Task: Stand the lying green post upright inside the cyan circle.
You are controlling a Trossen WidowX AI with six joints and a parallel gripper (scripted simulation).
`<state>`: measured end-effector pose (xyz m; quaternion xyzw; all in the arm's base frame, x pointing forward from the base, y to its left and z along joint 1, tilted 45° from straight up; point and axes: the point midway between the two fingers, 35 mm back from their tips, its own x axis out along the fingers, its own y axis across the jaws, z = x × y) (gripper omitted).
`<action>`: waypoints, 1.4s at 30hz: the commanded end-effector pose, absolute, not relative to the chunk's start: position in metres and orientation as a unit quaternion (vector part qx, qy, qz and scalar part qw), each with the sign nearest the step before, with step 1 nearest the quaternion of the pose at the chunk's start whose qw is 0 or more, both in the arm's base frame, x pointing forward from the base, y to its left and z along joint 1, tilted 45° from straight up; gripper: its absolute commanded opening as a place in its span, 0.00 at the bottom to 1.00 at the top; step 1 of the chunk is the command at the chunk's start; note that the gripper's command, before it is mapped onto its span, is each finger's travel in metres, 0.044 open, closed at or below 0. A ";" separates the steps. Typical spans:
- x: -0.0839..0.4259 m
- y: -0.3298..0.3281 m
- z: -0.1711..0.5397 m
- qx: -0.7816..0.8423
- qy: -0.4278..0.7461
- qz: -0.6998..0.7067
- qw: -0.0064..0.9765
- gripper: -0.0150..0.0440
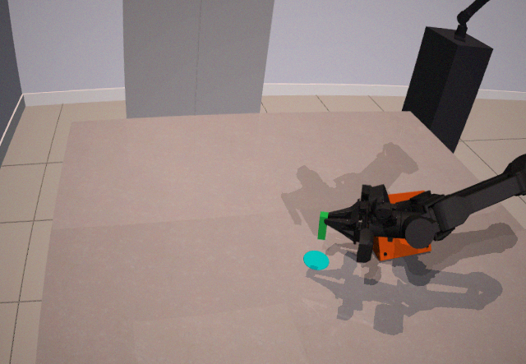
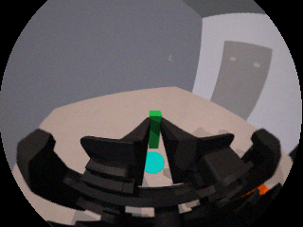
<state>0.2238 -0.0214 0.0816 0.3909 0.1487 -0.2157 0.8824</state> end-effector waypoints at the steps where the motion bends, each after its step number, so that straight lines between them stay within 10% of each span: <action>1: 0.224 -0.016 0.072 0.390 0.157 -0.222 0.880 0.29; 42: 0.220 0.027 0.035 0.367 0.151 -0.234 0.888 0.29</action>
